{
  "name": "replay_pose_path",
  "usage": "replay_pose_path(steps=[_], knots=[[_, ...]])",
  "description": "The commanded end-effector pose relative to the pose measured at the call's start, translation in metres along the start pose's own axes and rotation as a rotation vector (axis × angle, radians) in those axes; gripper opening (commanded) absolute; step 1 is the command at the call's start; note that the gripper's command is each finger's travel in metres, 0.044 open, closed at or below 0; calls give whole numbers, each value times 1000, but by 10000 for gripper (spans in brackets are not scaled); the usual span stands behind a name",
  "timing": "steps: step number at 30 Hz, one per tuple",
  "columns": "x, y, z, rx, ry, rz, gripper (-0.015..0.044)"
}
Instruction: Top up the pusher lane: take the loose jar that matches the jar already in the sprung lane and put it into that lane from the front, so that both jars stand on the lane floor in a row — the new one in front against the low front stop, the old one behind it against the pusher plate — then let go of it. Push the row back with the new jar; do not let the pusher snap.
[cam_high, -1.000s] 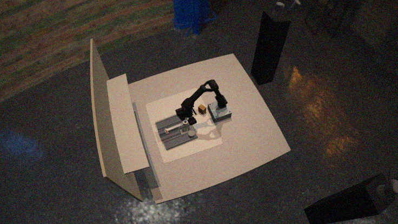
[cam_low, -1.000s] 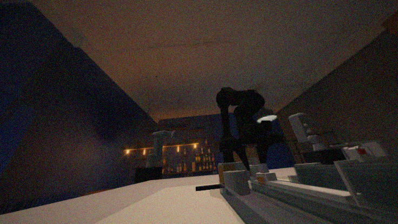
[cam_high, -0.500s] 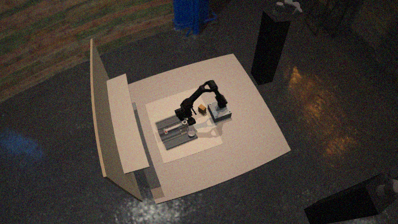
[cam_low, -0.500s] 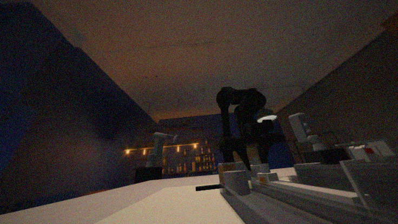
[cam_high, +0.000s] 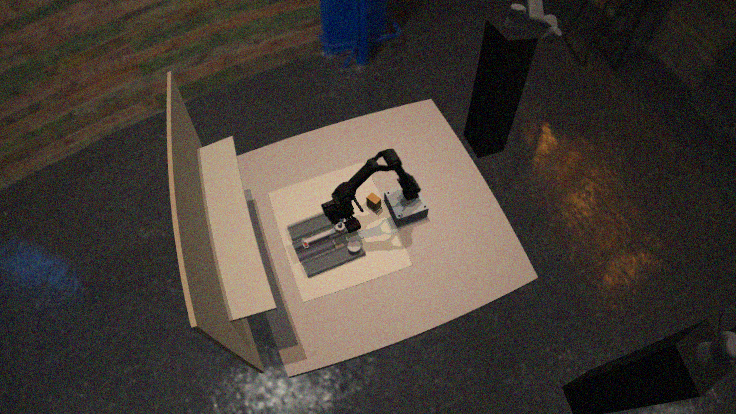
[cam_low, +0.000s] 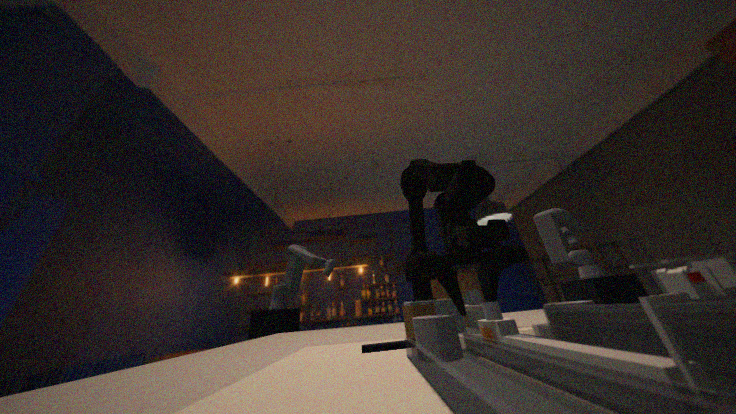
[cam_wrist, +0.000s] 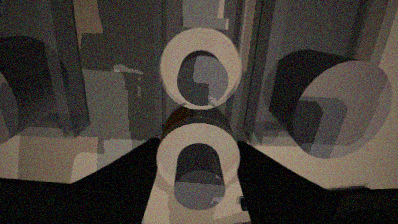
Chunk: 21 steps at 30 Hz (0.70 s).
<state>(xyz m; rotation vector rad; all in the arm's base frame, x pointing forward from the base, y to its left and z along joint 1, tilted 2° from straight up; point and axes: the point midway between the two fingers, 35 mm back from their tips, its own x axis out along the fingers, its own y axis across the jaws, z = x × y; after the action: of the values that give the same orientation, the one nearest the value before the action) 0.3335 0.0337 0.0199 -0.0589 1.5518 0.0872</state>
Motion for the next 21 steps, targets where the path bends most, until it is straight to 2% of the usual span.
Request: replay_pose_path(steps=[1,21], knots=[[-5,1,12,-3,-32,5,0],[-8,1,21,-3,-33,5,0]])
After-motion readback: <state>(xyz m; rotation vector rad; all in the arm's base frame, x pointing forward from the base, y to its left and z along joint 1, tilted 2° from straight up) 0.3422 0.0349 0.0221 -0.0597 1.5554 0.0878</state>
